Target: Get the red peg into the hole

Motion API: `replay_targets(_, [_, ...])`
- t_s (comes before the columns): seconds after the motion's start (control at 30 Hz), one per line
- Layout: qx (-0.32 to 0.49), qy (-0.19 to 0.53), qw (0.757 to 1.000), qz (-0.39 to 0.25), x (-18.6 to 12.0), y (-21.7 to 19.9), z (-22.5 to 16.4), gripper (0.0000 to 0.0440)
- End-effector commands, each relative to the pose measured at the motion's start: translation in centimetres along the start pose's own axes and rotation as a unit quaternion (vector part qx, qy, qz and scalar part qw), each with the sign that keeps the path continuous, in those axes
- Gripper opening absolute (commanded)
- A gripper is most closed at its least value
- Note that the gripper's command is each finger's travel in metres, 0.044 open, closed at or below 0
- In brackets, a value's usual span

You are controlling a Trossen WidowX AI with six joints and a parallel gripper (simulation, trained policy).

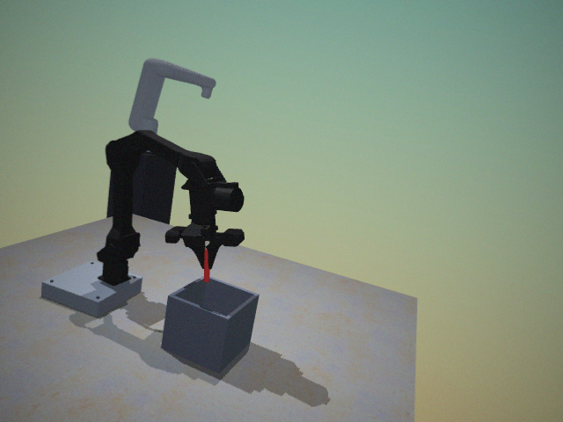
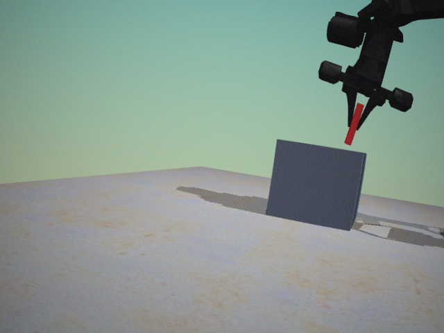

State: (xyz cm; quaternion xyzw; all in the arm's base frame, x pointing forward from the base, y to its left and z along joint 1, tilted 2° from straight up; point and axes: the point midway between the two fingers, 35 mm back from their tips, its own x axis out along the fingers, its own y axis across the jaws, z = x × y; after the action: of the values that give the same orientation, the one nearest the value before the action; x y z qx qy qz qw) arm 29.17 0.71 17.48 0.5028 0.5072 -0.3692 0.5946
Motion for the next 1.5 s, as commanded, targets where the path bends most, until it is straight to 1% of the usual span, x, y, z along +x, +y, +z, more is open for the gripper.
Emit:
replay_targets(0.0, [-0.001, 0.002, 1.0, -0.002, 0.4, 0.6, 0.6, 0.0])
replay_targets(0.43, [-0.004, 0.011, 1.0, -0.024, 4.0, 1.2, 3.0, 0.0])
replay_targets(1.17, [-0.041, 0.037, 0.998, -0.04, 10.3, 2.3, 3.8, 0.0])
replay_targets(1.3, [-0.048, 0.036, 0.997, -0.051, 11.1, 2.1, 3.9, 0.0021])
replay_targets(1.43, [-0.055, 0.041, 0.996, -0.057, 11.6, 2.1, 3.9, 0.01])
replay_targets(1.47, [-0.056, 0.043, 0.996, -0.06, 11.6, 2.1, 3.9, 0.0113])
